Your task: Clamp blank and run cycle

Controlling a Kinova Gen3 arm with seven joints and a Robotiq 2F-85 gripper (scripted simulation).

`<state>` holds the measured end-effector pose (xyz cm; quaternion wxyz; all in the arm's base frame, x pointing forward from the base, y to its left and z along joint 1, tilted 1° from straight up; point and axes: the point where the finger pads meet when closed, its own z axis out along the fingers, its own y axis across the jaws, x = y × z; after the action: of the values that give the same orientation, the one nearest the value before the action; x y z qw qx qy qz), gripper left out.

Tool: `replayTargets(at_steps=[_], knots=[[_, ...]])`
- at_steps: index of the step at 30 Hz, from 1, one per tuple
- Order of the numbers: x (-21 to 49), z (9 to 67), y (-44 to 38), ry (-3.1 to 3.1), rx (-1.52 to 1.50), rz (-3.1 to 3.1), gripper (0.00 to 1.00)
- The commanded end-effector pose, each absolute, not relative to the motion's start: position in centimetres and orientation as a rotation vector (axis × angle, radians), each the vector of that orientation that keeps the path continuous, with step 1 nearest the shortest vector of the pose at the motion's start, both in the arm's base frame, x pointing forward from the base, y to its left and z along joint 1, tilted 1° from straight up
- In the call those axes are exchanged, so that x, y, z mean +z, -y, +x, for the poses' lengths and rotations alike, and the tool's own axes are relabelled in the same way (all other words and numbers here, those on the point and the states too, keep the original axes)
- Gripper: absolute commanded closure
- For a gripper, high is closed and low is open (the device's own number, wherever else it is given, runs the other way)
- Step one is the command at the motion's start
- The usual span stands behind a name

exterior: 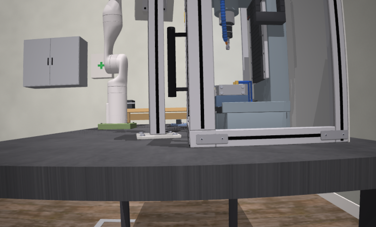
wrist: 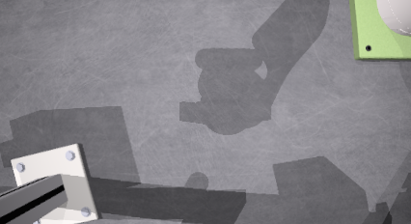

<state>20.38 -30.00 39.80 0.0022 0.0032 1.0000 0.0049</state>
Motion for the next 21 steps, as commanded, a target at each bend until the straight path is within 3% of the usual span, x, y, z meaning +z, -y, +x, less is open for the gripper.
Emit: replayTargets(at_steps=[1, 12, 13, 21], knots=[[39.85, 20.39, 30.01, -3.136, 0.013, -0.030, 0.90], [39.85, 20.39, 30.01, -3.136, 0.013, -0.030, 0.90], [39.85, 20.39, 30.01, -3.136, 0.013, -0.030, 0.20], [39.85, 20.39, 30.01, -3.136, 0.013, -0.030, 0.20]])
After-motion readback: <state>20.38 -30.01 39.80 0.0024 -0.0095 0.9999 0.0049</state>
